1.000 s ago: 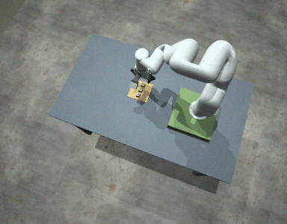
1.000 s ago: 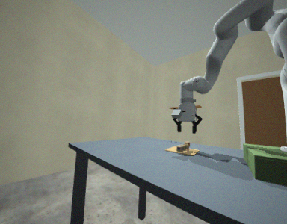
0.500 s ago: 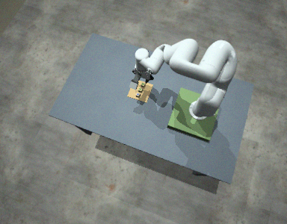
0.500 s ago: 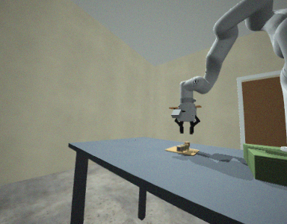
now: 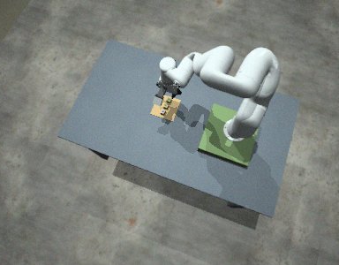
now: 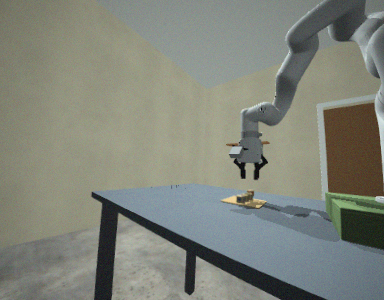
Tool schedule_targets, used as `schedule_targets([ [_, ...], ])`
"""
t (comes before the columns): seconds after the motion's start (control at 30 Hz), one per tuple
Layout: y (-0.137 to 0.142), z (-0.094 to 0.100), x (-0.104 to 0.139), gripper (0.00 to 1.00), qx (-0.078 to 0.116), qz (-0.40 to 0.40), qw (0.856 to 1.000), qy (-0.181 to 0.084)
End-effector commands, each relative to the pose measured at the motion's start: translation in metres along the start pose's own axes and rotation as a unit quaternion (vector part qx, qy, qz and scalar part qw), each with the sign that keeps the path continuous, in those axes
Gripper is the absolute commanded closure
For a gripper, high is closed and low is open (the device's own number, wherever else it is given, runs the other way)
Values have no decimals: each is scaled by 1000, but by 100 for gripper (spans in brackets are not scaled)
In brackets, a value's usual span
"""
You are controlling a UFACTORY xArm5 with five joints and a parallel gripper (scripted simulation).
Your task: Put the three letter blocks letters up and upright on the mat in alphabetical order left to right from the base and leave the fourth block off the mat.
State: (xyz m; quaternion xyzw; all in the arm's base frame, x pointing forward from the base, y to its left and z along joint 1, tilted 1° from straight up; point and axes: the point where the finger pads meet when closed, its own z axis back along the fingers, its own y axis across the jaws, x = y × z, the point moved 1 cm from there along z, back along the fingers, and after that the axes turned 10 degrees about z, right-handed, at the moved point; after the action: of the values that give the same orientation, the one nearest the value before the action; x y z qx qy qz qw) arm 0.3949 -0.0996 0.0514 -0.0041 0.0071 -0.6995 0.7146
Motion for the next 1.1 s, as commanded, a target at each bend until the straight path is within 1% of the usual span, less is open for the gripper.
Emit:
schedule_targets([
  [0.0,1,1,0,48,2,0,1000,0],
  [0.5,1,-2,0,48,2,0,1000,0],
  [1.07,1,-20,0,48,2,0,1000,0],
])
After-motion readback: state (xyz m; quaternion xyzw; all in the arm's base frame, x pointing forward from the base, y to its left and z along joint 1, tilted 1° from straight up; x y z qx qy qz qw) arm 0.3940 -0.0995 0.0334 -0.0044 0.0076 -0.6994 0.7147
